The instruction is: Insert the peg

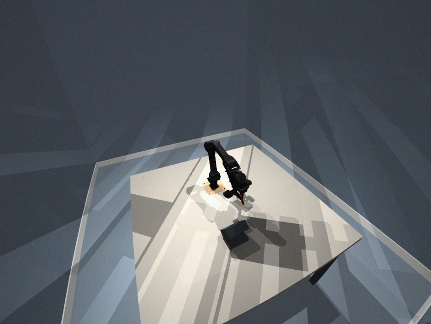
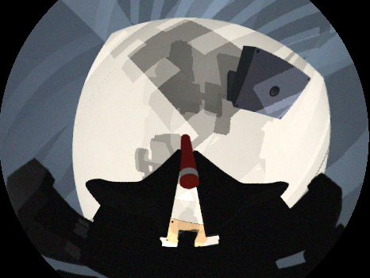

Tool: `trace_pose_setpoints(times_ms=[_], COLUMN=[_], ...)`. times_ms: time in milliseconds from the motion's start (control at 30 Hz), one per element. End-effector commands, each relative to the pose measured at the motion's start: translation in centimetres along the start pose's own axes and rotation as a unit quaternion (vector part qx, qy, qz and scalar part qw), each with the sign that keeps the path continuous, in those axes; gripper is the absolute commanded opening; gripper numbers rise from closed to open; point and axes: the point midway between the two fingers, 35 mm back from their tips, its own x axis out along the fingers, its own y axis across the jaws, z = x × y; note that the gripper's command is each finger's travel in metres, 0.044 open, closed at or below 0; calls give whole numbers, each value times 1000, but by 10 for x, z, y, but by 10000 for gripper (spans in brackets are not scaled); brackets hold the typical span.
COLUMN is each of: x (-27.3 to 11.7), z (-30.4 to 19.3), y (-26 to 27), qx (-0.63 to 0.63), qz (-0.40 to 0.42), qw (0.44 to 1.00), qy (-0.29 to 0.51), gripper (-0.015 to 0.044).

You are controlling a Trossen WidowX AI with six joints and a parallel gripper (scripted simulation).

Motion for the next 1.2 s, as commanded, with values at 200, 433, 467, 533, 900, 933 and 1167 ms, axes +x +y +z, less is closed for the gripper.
trace_pose_setpoints(times_ms=[200, 433, 467, 533, 900, 933, 1167], x=[-4, -6, -7, -7, -11, -12, -15], z=[5, 8, 8, 9, 13, 13, 15], y=[-11, -20, -21, -24, -38, -39, -48], qx=[28, 47, 49, 55, 83, 86, 103], qz=[3, 3, 3, 3, 3, 3, 2], qw=[999, 998, 997, 997, 993, 992, 988], qy=[-31, -50, -53, -58, -89, -92, -112], gripper=[0, 0, 0, 0, 0, 0, 0])
